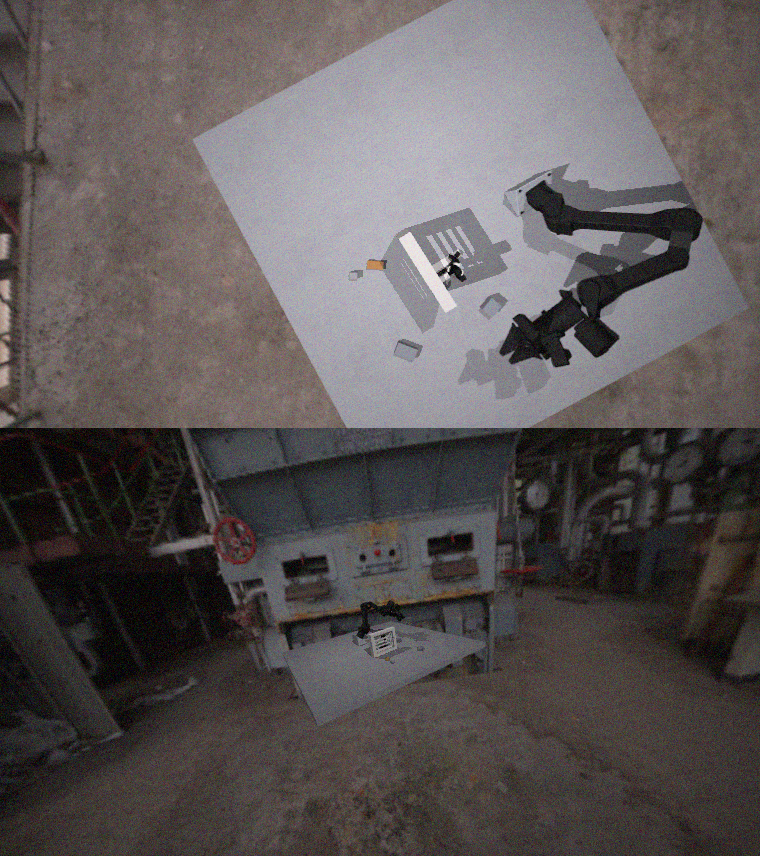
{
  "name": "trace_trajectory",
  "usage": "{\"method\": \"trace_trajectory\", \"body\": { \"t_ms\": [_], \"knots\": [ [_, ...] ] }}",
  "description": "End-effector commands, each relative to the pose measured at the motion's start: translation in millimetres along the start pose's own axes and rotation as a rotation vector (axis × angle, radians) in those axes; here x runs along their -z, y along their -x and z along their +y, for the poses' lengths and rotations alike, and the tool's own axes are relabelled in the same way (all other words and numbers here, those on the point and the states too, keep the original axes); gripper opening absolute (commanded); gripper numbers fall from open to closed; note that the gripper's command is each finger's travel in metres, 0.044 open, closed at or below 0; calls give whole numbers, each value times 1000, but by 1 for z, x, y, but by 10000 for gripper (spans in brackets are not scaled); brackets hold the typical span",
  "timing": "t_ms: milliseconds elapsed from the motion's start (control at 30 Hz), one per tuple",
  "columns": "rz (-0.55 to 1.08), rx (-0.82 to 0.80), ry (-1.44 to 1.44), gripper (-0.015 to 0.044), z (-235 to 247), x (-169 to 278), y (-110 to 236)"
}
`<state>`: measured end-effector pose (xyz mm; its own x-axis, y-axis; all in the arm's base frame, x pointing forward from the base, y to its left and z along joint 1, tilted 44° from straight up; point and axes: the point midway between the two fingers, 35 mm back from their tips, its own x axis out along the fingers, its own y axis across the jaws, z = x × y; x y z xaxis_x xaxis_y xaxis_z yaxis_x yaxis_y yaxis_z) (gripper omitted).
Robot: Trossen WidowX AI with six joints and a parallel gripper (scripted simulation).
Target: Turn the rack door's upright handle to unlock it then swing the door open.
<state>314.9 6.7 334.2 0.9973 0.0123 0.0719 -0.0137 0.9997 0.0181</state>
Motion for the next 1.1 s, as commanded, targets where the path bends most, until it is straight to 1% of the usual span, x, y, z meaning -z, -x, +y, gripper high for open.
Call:
{"method": "trace_trajectory", "body": {
  "t_ms": [0,100,133,333,567,800,1067],
  "knots": [
    [5,0,2,374,0,1,-1],
    [78,-2,31,295,-5,11,-9],
    [110,-4,42,287,-7,16,-12],
    [296,-20,92,287,-22,44,-26],
    [507,-54,111,287,-40,76,-34],
    [703,-103,88,287,-58,105,-34],
    [900,-173,11,287,-78,131,-25]
  ]
}}
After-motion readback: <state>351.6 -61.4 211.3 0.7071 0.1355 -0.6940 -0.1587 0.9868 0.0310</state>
